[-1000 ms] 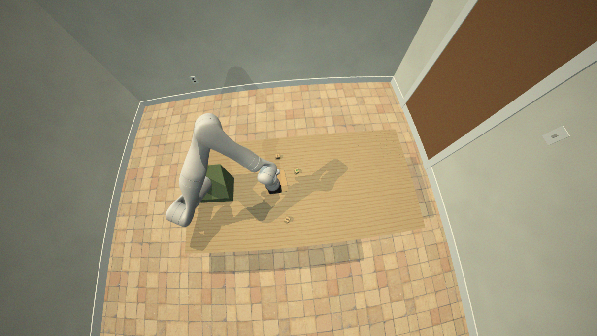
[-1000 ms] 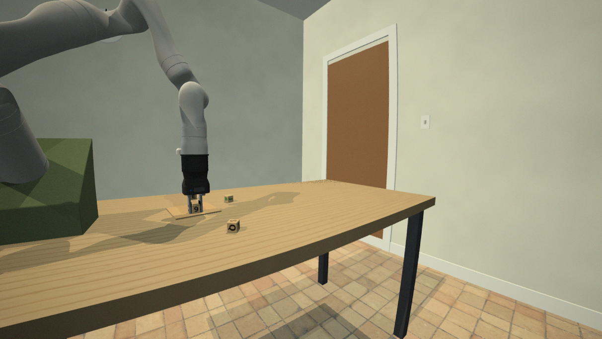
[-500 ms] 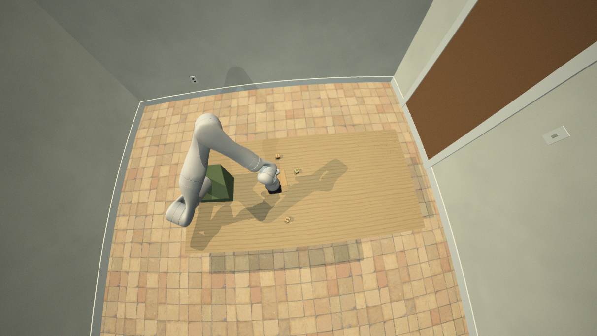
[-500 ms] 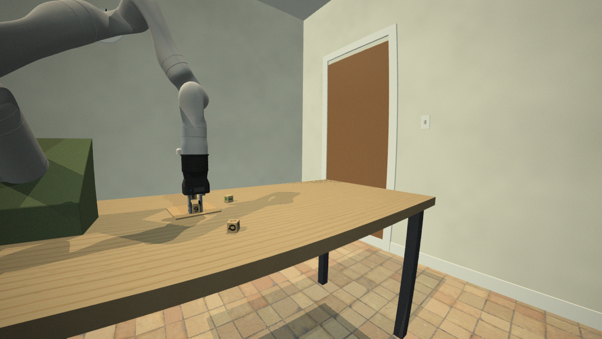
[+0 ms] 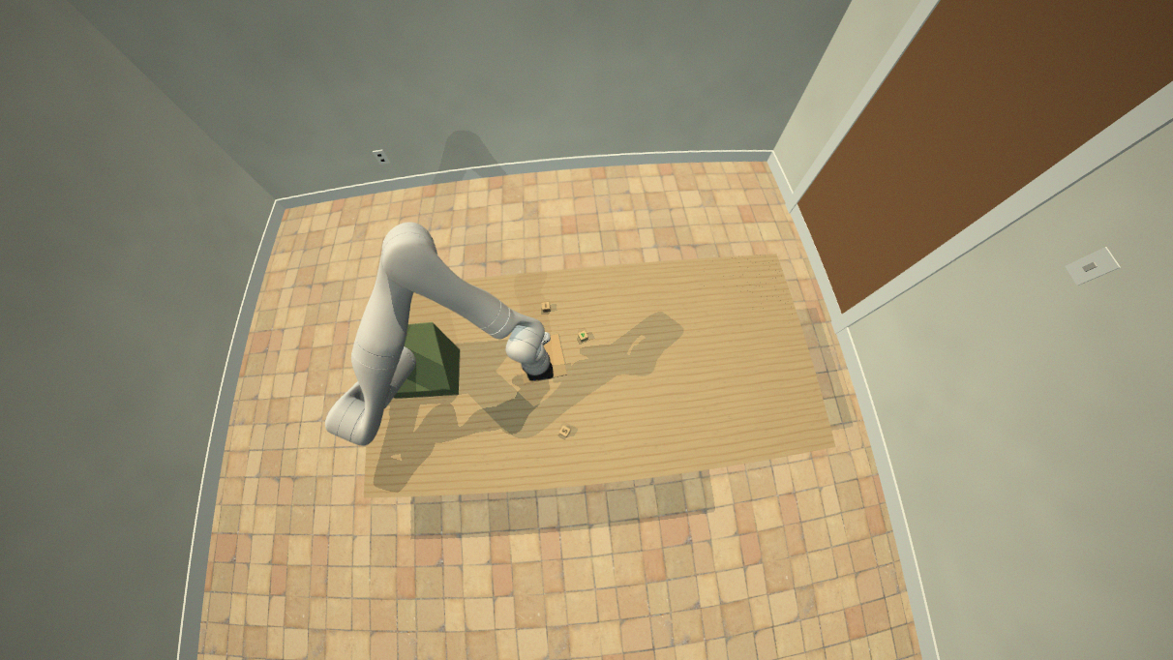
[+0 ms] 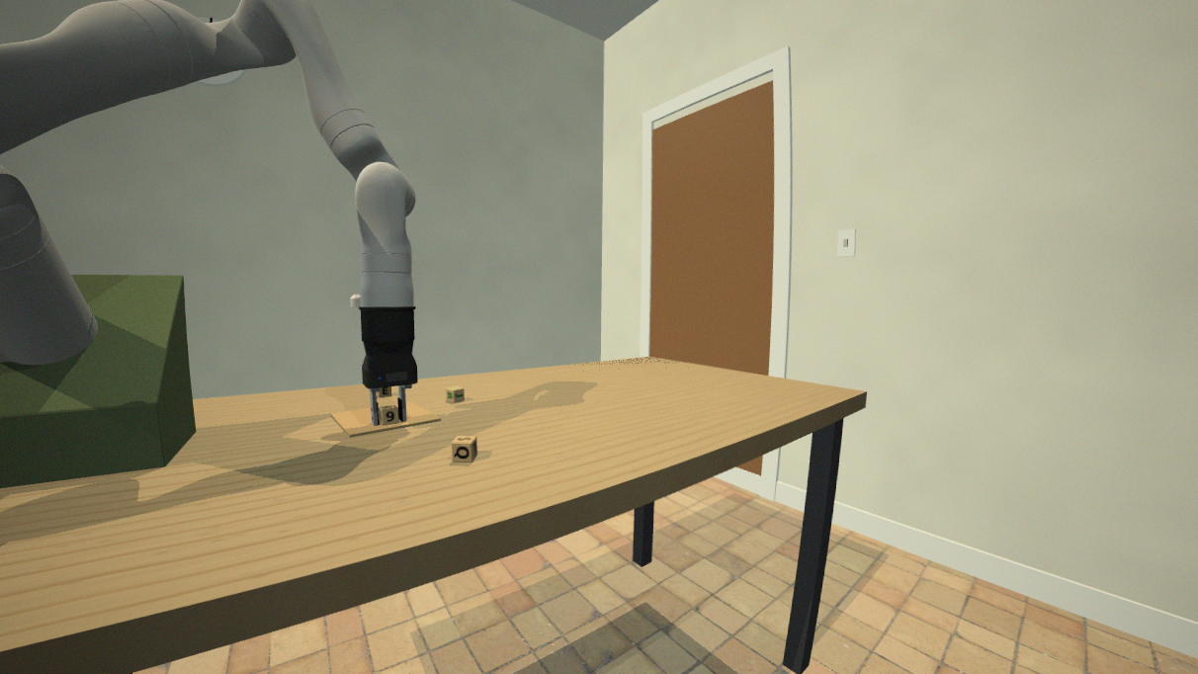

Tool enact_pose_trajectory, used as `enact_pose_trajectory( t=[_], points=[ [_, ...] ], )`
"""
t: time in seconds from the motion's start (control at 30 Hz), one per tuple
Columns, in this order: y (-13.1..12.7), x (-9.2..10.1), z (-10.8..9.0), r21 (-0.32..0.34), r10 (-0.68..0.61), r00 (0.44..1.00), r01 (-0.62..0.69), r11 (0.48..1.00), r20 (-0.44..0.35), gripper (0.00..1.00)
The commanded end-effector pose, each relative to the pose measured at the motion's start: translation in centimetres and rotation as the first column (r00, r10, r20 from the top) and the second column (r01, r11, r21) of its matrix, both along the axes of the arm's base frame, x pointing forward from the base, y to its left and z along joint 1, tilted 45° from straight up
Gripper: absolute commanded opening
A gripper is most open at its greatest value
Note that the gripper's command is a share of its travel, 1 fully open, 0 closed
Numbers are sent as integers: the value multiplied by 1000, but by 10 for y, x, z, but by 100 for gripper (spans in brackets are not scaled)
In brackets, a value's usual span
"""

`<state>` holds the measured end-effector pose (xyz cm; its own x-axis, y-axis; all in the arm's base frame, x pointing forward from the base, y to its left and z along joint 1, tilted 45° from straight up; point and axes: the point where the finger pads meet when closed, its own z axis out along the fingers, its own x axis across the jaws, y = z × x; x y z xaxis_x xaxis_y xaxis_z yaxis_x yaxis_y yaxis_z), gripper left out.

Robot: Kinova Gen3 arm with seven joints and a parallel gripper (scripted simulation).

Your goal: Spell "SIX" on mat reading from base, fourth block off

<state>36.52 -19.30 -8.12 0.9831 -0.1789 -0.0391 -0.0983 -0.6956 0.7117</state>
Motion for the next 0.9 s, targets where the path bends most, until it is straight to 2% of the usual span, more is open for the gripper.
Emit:
enact_pose_trajectory(
  t=[0.0,0.03,0.67,0.87],
  points=[
    [1,1,0,1,1,1000,-1,1000,1,73],
    [1,1,0,1,1,1000,-1,1000,1,79],
    [6,2,6,1,1,1000,-1,1000,1,79],
    [24,6,24,1,1,1000,-1,1000,1,79]
  ],
)
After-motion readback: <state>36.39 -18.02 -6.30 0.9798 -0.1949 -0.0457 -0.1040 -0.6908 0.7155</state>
